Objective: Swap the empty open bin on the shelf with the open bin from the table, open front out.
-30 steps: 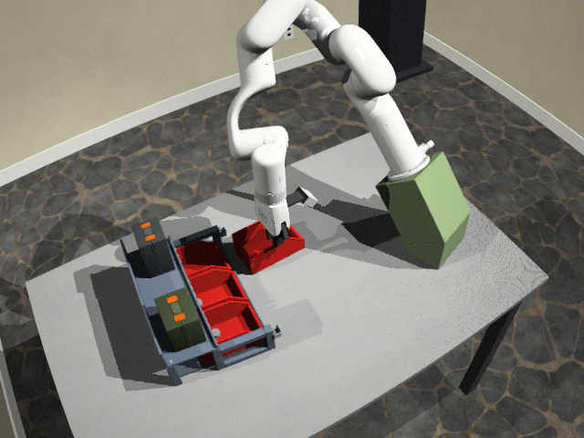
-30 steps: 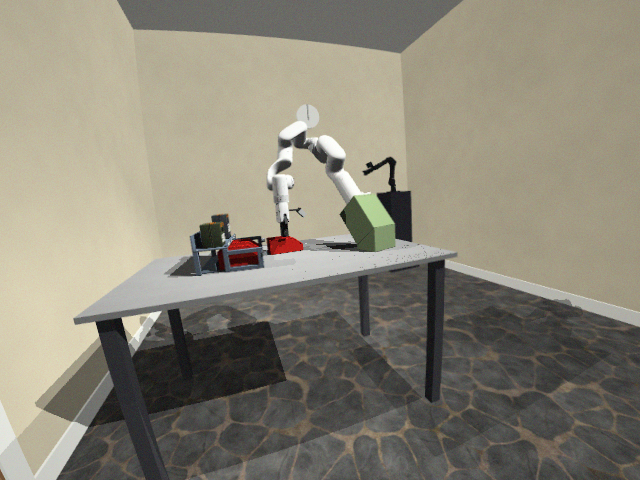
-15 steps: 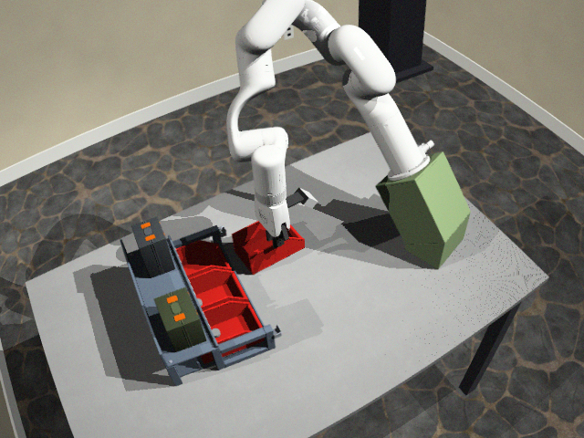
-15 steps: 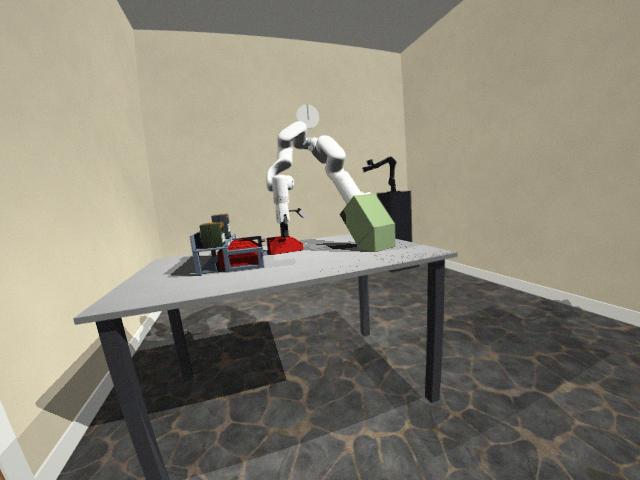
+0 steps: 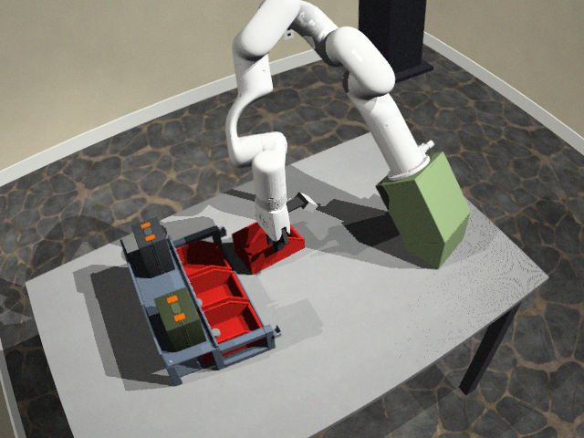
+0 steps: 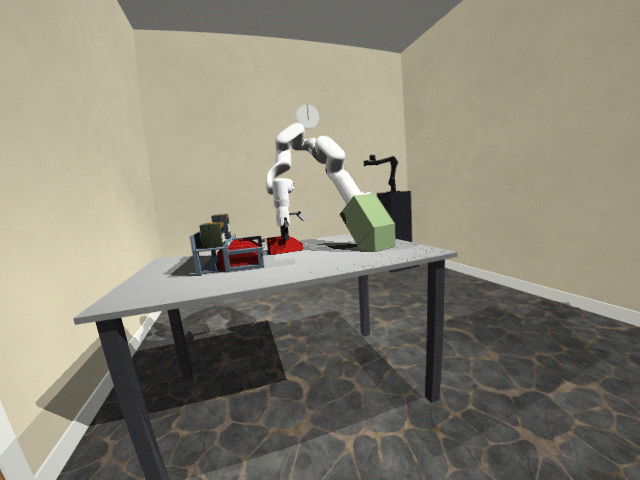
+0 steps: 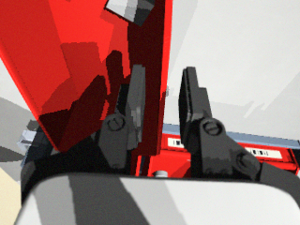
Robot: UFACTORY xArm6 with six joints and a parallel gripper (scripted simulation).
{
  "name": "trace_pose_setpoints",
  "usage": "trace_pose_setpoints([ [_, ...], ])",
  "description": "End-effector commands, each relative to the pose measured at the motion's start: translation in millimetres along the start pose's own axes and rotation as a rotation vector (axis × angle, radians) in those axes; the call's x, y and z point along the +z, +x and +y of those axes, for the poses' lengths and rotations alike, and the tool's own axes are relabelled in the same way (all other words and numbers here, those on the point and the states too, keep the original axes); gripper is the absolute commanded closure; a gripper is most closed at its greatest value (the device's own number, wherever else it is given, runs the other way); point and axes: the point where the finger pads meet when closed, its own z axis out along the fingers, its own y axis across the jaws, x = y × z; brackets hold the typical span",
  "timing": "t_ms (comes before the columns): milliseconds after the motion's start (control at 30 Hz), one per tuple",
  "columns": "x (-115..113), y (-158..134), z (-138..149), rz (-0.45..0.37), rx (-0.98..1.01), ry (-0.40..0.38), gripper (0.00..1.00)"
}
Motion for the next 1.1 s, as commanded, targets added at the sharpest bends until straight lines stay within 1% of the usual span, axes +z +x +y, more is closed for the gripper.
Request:
trace_pose_setpoints([
  [0, 7, -1, 0, -0.003, 0.0, 0.0, 0.74],
  [233, 16, -1, 0, -0.003, 0.0, 0.0, 0.74],
  [500, 21, -1, 0, -0.003, 0.0, 0.0, 0.74],
  [1067, 23, -1, 0, -0.003, 0.0, 0.0, 0.74],
])
